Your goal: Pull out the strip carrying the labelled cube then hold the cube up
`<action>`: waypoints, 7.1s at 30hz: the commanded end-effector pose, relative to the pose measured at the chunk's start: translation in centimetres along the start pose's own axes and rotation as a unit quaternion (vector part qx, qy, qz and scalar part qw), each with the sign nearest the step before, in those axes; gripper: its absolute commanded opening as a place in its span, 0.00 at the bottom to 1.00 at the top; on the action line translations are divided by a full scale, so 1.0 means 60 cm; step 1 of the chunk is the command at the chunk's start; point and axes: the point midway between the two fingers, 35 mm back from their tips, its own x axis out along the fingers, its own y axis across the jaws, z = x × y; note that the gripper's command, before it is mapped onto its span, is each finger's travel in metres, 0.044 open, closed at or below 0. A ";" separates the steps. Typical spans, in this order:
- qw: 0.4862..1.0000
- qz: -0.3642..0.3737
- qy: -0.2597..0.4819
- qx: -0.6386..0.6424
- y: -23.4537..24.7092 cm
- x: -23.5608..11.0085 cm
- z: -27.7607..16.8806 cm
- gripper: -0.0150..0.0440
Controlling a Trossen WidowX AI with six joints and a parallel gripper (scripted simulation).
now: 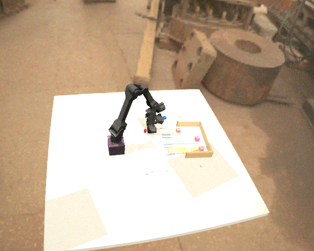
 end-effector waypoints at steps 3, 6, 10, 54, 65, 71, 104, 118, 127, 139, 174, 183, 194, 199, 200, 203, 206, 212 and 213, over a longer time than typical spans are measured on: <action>1.000 -0.006 0.015 -0.001 -0.005 0.009 -0.029 0.25; 1.000 -0.006 0.015 -0.001 -0.005 0.009 -0.036 0.25; 1.000 -0.006 0.015 -0.001 -0.005 0.009 -0.046 0.25; 1.000 -0.006 0.017 -0.001 -0.005 0.008 -0.094 0.25; 1.000 -0.006 0.016 -0.001 0.003 -0.071 -0.074 0.25; 0.998 -0.007 0.015 0.054 0.005 -0.071 -0.036 0.43; 0.998 -0.007 0.009 0.057 0.002 -0.099 0.198 1.00; 0.998 -0.007 0.006 0.057 -0.004 -0.101 0.281 0.91; 0.998 -0.007 0.006 0.057 -0.004 -0.078 0.282 0.68; 0.998 -0.007 0.006 0.057 -0.005 -0.045 0.283 0.68; 0.998 -0.006 0.006 0.058 -0.014 -0.039 0.257 0.25; 0.998 -0.007 0.008 0.058 -0.033 -0.074 0.210 0.25; 0.998 -0.008 0.009 0.057 -0.049 -0.088 0.168 0.25; 0.998 -0.008 0.010 0.057 -0.060 -0.089 0.142 0.25; 0.998 -0.008 0.010 0.057 -0.062 -0.089 0.137 0.25; 0.998 -0.009 0.010 0.057 -0.068 -0.089 0.121 0.25; 0.998 -0.009 0.011 0.057 -0.075 -0.089 0.104 0.25; 0.998 -0.009 0.012 0.057 -0.088 -0.087 0.070 0.25; 0.998 -0.009 0.012 0.057 -0.090 -0.087 0.064 0.25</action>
